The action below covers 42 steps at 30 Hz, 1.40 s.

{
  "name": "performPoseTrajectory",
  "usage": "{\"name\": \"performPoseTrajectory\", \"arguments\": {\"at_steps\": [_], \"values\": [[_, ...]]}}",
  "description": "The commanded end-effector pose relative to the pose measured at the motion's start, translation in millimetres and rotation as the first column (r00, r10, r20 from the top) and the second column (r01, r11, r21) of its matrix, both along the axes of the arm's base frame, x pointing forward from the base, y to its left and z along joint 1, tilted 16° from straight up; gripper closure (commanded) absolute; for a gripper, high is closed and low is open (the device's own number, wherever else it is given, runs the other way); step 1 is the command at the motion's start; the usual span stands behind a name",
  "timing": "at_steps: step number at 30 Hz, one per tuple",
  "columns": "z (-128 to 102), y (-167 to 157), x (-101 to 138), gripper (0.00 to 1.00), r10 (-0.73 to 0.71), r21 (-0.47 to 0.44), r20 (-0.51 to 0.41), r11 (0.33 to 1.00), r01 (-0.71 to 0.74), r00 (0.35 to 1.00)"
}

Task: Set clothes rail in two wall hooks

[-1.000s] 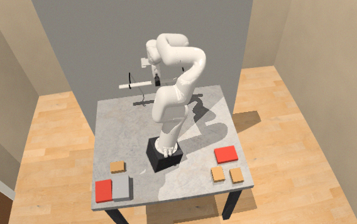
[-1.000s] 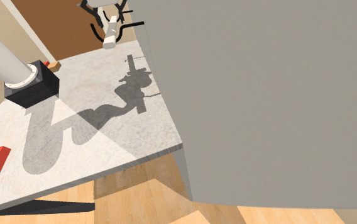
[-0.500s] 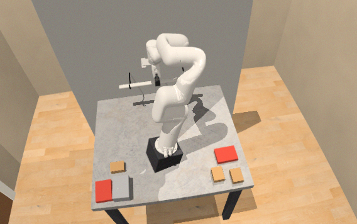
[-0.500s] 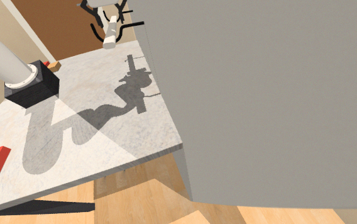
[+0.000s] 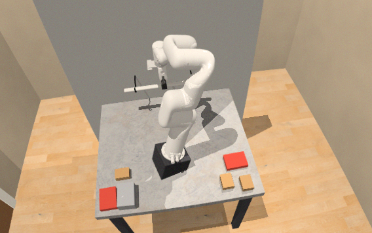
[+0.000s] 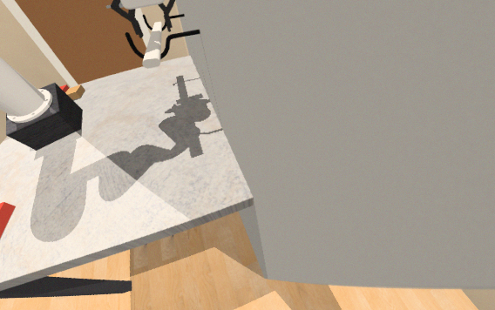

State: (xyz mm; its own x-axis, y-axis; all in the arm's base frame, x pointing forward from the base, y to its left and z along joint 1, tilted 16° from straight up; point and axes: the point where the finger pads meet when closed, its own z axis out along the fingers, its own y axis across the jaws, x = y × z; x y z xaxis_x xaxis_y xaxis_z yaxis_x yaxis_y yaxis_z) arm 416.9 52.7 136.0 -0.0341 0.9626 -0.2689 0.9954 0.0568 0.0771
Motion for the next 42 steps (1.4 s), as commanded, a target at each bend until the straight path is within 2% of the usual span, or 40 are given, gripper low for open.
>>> {"name": "performPoseTrajectory", "arguments": {"at_steps": [1,42], "values": [[4.5,1.4,0.9,0.18,0.001,0.001,0.004,1.0,-0.001,1.0],[26.8,7.5,-1.2,0.18,0.001,0.001,0.004,1.0,-0.001,1.0]]}}
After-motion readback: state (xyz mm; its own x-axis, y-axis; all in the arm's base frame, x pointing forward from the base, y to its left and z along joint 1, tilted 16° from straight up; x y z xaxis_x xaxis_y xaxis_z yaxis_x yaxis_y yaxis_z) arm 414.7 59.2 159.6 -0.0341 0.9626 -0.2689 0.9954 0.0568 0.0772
